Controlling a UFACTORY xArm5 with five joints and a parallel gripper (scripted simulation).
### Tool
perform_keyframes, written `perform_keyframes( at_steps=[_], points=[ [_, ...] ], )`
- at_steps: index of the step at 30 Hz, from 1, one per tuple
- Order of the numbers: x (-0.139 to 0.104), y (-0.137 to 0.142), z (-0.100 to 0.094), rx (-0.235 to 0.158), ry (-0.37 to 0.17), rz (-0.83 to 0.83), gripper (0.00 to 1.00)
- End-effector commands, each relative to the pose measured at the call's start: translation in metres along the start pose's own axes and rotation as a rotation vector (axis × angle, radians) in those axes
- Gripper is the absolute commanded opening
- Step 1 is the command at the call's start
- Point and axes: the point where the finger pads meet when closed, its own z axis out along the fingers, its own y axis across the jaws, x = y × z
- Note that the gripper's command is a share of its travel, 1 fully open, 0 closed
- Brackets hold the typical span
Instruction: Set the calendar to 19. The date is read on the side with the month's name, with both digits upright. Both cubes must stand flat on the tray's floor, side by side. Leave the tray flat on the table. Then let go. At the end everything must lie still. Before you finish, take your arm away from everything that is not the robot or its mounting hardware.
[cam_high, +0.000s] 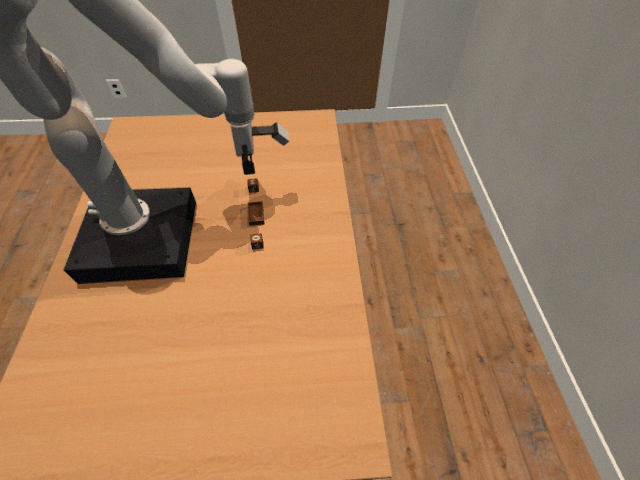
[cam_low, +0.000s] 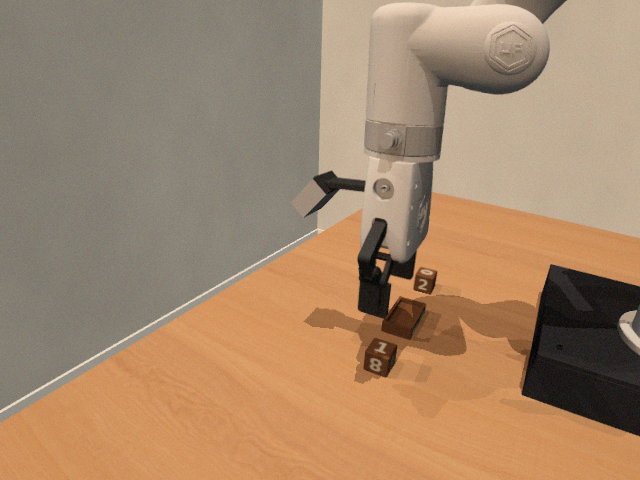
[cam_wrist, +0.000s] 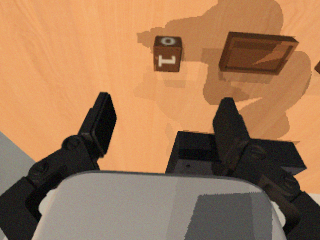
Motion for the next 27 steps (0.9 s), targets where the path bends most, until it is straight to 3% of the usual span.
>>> perform_keyframes(
  at_steps=[1, 12, 23, 26, 27],
  points=[
    [0.001, 0.000, -0.001, 0.001, 0.004, 0.000, 1.00],
    [0.002, 0.001, -0.001, 0.001, 0.004, 0.012, 1.00],
    [0.014, 0.061, 0.001, 0.001, 0.005, 0.433, 1.00],
    [0.014, 0.063, 0.001, 0.001, 0.005, 0.447, 1.00],
    [0.016, 0.081, 0.002, 0.001, 0.006, 0.566, 1.00]
  ],
)
